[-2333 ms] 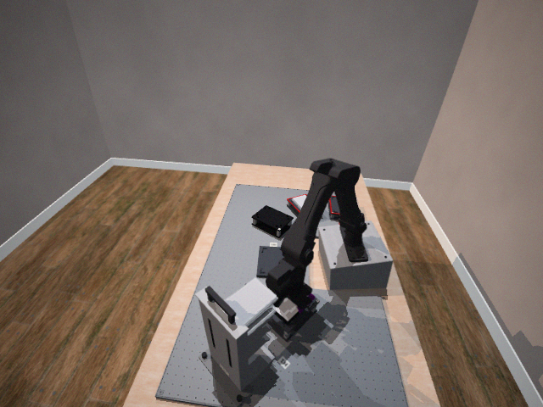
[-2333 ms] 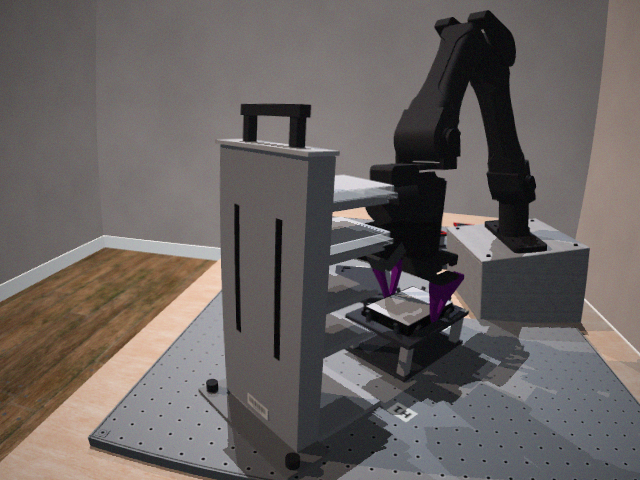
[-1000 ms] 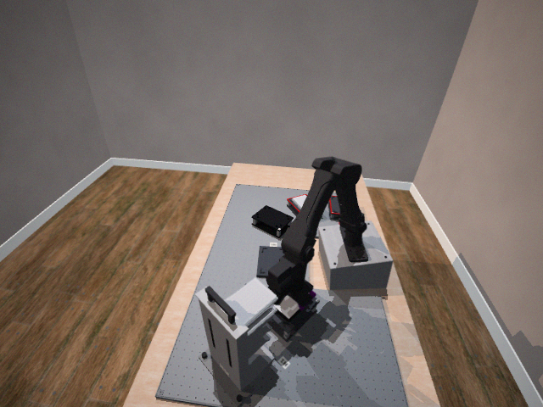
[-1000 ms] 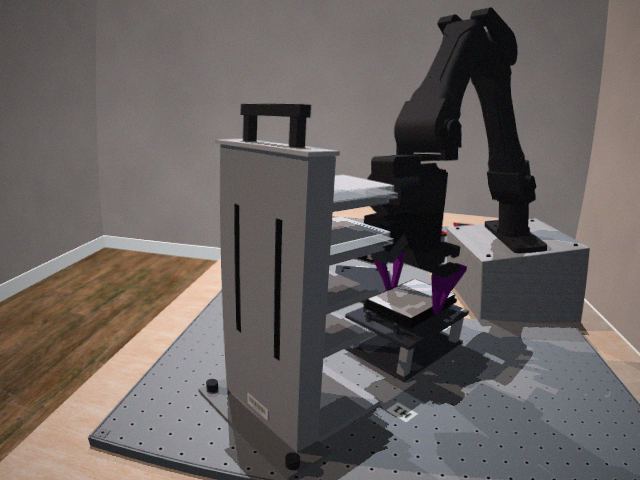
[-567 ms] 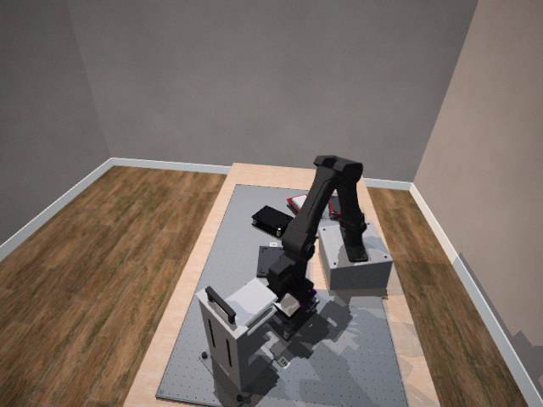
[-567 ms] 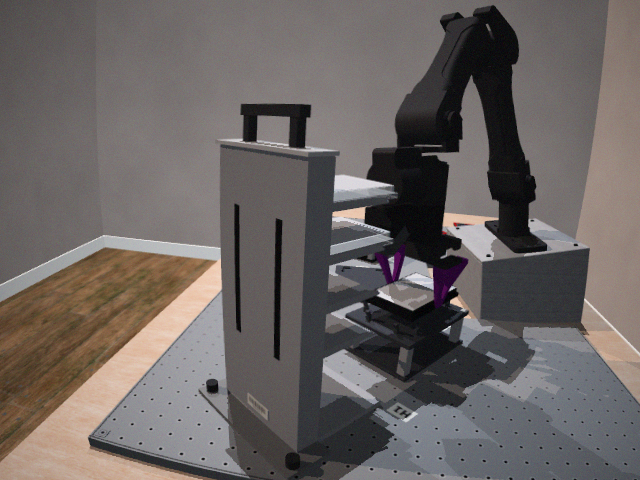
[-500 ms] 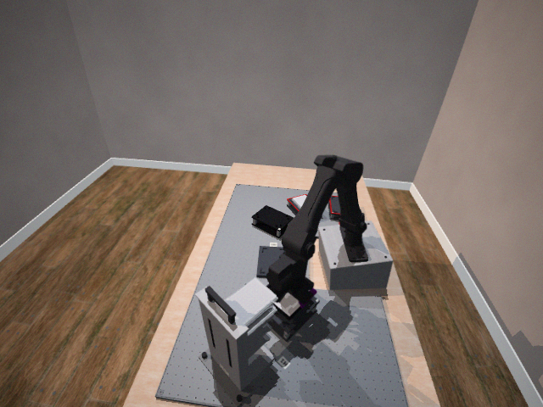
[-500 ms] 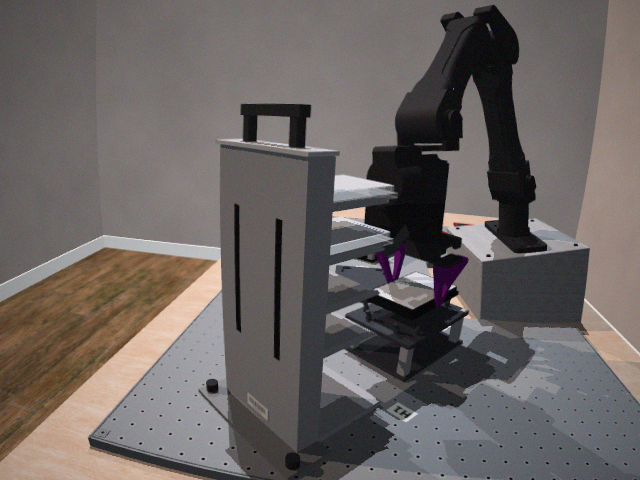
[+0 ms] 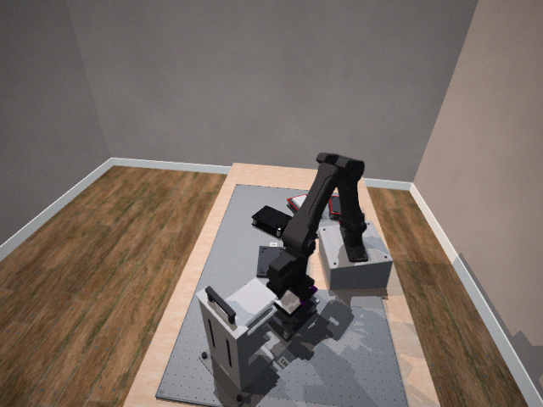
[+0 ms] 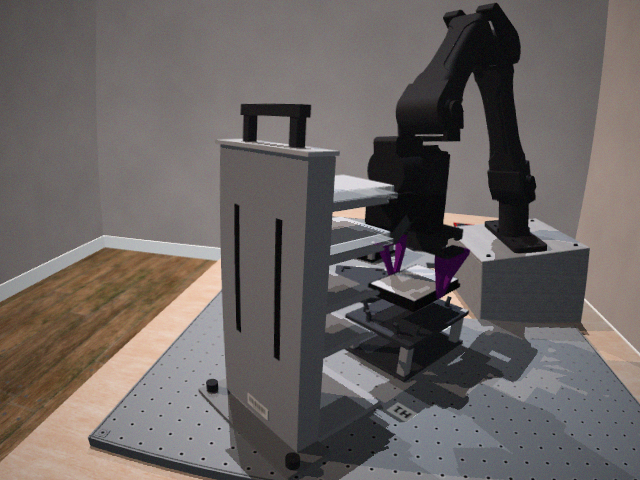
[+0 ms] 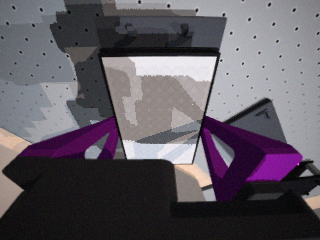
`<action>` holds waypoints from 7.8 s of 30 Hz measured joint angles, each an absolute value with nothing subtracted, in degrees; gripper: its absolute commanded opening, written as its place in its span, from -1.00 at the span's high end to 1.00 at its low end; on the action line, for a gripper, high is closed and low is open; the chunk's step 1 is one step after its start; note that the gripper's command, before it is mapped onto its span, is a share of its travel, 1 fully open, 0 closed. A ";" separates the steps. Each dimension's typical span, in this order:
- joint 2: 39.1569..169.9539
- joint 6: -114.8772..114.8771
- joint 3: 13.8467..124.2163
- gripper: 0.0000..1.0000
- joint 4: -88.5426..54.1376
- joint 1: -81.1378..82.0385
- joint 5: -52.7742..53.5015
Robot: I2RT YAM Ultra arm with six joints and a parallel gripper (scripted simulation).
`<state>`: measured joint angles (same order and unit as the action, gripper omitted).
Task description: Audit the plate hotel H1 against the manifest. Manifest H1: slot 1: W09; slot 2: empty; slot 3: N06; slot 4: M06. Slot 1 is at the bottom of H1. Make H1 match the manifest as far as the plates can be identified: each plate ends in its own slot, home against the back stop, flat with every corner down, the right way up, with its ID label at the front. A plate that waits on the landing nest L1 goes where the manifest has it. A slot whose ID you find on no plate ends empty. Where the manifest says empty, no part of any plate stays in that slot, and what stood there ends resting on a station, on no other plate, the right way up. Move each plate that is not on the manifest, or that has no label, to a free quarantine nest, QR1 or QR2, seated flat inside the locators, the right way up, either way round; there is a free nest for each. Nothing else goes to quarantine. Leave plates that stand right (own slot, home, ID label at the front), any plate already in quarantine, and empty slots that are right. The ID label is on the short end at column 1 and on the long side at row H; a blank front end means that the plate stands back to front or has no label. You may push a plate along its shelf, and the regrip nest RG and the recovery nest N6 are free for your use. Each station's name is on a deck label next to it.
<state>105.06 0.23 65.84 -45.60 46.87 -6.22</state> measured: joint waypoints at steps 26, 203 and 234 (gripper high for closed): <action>102.67 0.69 68.23 -0.72 -50.43 47.31 -6.28; 92.36 10.13 85.08 -0.72 -74.67 -15.27 2.90; 97.82 -3.49 90.45 -0.72 -75.68 -31.33 5.21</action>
